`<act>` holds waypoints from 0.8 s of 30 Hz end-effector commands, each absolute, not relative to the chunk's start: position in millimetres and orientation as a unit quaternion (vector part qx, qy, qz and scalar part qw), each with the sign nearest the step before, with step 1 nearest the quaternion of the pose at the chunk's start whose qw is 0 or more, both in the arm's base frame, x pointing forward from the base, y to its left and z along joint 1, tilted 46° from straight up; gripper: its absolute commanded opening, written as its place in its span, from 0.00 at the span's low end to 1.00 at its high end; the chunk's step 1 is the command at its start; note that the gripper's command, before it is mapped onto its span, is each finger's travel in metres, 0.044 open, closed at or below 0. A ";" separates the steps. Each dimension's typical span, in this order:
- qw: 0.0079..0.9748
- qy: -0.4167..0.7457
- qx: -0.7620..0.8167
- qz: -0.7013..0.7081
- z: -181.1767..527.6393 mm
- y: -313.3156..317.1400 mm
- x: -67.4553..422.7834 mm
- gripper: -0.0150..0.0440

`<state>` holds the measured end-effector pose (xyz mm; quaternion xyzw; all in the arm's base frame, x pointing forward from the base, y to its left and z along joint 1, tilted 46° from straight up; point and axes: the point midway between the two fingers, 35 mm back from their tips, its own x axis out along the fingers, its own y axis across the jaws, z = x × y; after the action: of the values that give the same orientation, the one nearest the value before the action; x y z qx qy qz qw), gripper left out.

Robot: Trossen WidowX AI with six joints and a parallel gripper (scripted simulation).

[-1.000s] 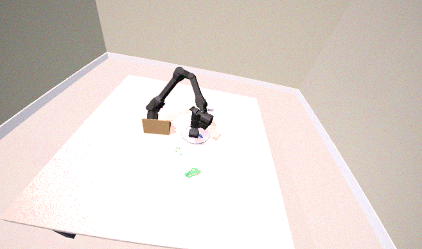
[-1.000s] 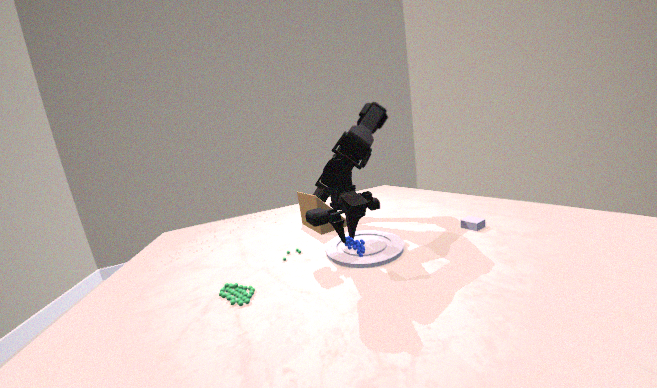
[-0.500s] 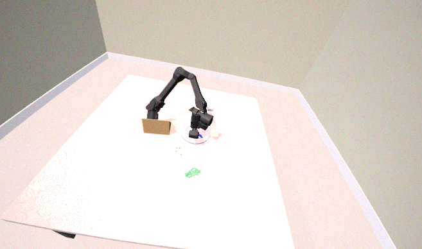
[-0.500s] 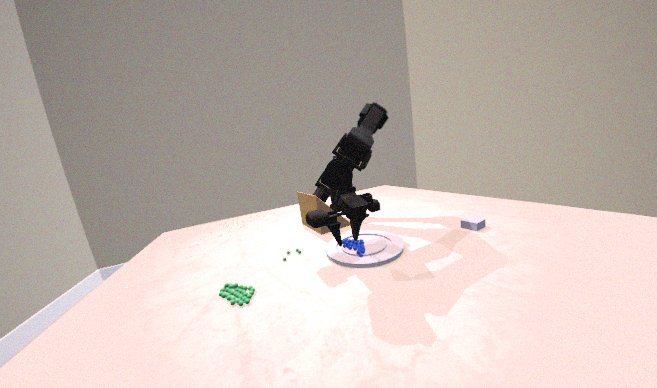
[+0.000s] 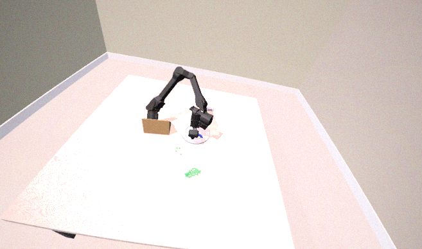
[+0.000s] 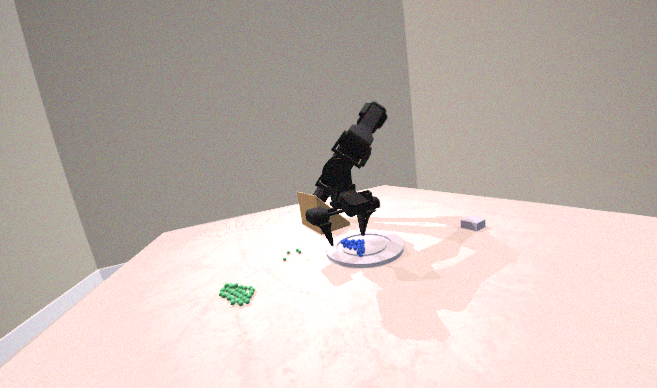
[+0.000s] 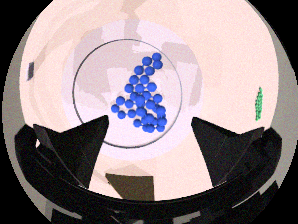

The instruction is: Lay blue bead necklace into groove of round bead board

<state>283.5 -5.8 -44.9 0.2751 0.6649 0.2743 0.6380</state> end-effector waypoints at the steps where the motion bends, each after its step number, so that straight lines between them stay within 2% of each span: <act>1: 0.640 0.664 0.273 0.274 -44.0 -7.9 284.2 1.00; 20: 0.640 0.664 0.273 0.274 -44.0 -7.9 284.2 1.00; 22: 0.640 0.664 0.272 0.275 -40.8 -8.1 287.7 0.91; 24: 0.641 0.663 0.269 0.277 -31.1 -8.4 297.3 0.90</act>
<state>286.3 -7.1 -40.0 0.2763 0.6670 0.2744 0.6352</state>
